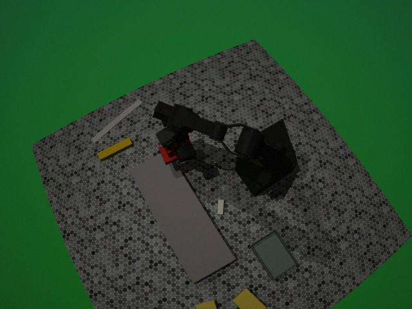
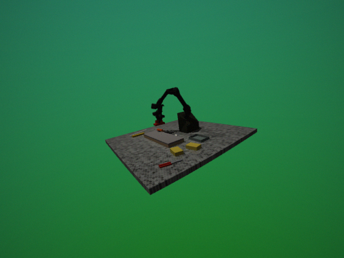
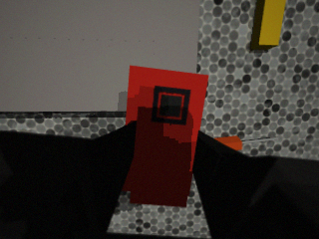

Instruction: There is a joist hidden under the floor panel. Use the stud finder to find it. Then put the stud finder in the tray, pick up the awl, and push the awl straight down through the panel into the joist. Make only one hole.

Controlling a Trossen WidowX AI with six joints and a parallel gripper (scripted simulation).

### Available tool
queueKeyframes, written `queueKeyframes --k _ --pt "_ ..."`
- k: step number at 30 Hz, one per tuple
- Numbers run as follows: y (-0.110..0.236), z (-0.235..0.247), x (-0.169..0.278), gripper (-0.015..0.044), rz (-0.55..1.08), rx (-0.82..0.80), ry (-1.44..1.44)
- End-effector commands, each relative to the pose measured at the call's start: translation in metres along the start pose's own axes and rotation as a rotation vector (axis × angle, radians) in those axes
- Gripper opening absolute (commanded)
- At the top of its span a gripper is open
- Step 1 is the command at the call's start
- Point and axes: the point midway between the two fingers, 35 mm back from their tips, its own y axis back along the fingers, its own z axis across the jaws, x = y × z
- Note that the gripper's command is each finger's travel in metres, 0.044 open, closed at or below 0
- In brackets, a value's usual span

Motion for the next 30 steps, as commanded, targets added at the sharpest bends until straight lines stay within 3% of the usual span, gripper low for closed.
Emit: queueKeyframes --k 1,18,30 --pt "-0.002 -0.001 -0.021 0.0000 -0.009 -0.007 0.021" --pt "-0.021 0.009 -0.091 0.0000 -0.010 -0.042 0.107" --pt "-0.037 0.009 -0.091 0.0000 -0.010 -0.043 0.111"
